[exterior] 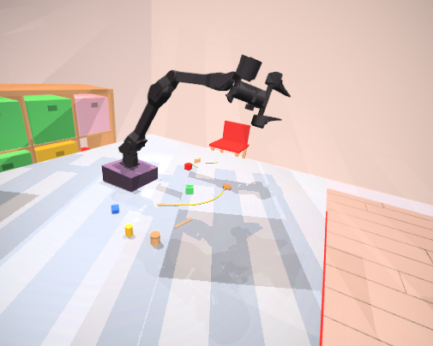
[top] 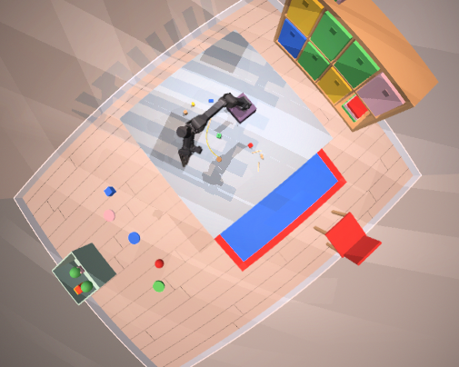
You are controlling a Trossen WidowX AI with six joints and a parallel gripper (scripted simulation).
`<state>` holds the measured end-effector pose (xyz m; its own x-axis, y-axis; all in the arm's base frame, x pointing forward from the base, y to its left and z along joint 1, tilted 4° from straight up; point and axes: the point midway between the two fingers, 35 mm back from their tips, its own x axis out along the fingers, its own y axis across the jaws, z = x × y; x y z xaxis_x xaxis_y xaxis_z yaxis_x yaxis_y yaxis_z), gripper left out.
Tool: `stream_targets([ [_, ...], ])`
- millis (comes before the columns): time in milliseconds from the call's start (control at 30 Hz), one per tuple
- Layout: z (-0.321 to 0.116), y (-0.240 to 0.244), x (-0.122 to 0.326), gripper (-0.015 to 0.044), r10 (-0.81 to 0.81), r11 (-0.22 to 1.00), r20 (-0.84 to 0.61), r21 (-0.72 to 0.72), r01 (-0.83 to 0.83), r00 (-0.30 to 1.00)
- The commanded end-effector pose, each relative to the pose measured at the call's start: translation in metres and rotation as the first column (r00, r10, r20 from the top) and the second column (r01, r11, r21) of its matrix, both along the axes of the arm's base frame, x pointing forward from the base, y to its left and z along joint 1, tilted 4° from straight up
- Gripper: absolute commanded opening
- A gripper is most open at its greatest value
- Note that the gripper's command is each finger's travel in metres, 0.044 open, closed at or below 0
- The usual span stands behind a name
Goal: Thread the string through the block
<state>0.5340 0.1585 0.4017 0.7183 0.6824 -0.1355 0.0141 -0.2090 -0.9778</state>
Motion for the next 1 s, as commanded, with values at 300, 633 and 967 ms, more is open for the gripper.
stream_targets([
  [300,-0.096,-0.008,-0.017,0.044,-0.137,0.99,-0.328,-0.067,0.122,0.935],
  [633,-0.239,-0.037,-0.101,0.044,-0.382,0.923,-0.678,-0.32,0.215,0.628],
  [967,-0.343,-0.085,-0.235,0.044,-0.638,0.767,-0.731,-0.632,0.113,0.241],
])
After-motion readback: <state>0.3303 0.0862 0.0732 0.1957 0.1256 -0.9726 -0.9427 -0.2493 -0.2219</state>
